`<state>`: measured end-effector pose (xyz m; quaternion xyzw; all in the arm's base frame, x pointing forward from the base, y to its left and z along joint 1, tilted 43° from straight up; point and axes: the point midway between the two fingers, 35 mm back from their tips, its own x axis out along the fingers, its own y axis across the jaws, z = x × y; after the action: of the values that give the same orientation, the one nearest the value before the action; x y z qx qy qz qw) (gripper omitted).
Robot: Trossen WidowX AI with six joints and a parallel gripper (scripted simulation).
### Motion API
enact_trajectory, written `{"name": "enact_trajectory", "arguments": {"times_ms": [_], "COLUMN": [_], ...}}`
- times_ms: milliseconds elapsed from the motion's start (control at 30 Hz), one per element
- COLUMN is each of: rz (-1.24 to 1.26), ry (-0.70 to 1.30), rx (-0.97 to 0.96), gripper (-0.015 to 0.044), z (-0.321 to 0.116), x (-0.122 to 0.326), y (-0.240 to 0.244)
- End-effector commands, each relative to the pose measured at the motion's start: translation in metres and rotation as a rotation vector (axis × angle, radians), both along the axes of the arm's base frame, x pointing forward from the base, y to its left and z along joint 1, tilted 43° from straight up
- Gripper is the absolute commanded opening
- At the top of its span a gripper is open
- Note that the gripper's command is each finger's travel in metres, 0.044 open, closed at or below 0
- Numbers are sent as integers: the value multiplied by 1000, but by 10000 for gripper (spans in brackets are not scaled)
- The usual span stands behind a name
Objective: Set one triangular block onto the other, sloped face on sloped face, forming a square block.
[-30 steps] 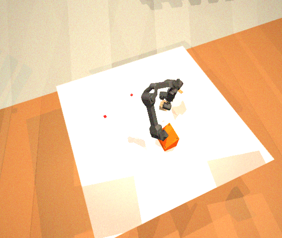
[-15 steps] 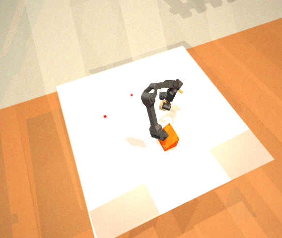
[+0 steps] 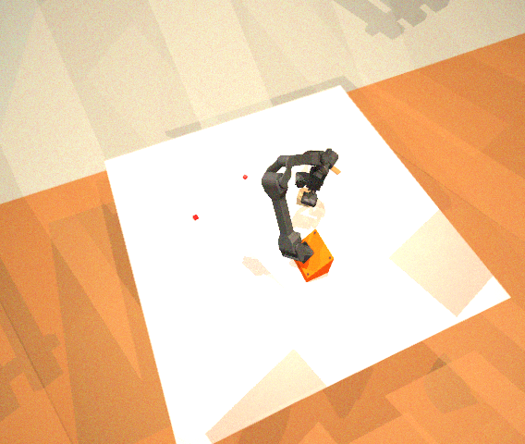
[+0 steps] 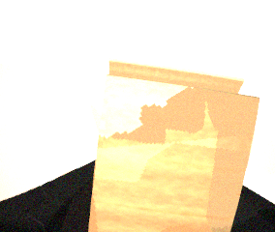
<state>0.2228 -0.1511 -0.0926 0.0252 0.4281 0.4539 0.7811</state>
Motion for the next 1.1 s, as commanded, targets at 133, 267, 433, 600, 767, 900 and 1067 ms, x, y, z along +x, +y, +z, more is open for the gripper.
{"name": "enact_trajectory", "arguments": {"times_ms": [133, 267, 433, 600, 767, 900, 1067], "rz": [-6, -5, -5, -5, -5, -5, -5], "ry": [0, 0, 0, 0, 0, 0, 0], "rx": [6, 7, 7, 7, 7, 7, 7], "gripper": [0, 0, 0, 0, 0, 0, 0], "z": [-3, -4, -4, -4, -4, -5, -5], "x": [2, 3, 3, 3, 3, 3, 4], "y": [6, 8, 9, 9, 9, 9, 10]}}
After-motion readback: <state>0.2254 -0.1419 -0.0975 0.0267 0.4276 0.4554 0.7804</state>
